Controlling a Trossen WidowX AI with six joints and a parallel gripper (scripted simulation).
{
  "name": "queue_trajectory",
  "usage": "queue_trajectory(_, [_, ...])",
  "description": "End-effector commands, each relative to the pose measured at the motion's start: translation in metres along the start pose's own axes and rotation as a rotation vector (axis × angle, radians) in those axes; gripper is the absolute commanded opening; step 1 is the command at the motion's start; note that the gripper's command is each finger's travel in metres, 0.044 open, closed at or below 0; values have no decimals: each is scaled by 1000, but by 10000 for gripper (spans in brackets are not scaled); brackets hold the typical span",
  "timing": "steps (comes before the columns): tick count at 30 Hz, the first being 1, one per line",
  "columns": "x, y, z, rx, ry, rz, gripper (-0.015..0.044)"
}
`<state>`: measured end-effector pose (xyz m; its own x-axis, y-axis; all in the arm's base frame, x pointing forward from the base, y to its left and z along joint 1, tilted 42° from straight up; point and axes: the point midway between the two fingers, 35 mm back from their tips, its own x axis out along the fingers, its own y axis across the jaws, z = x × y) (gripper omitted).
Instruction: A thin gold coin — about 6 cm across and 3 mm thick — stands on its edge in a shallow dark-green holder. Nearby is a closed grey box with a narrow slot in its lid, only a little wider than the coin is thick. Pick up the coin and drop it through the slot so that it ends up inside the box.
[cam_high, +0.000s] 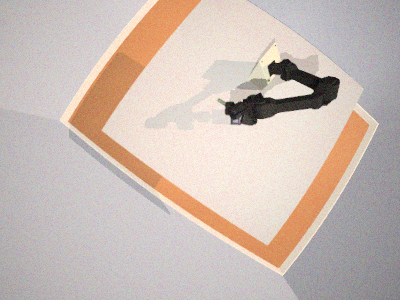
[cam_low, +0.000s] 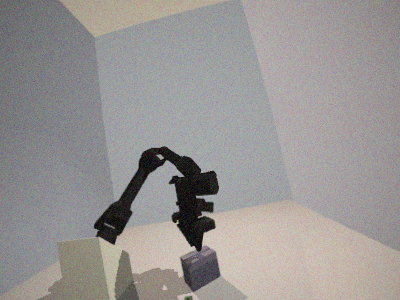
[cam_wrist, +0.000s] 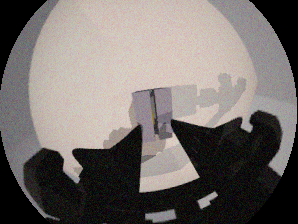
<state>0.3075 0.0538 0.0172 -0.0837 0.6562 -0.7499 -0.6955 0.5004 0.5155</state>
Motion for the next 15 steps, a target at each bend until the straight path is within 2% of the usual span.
queue_trajectory(1, [-13,-2,0,-5,-1,-8,292])
queue_trajectory(3, [-16,-2,0,-5,-1,-8,344])
queue_trajectory(7, [-53,2,-2,1,-2,0,440])
queue_trajectory(15, [-56,2,-2,1,-2,0,440])
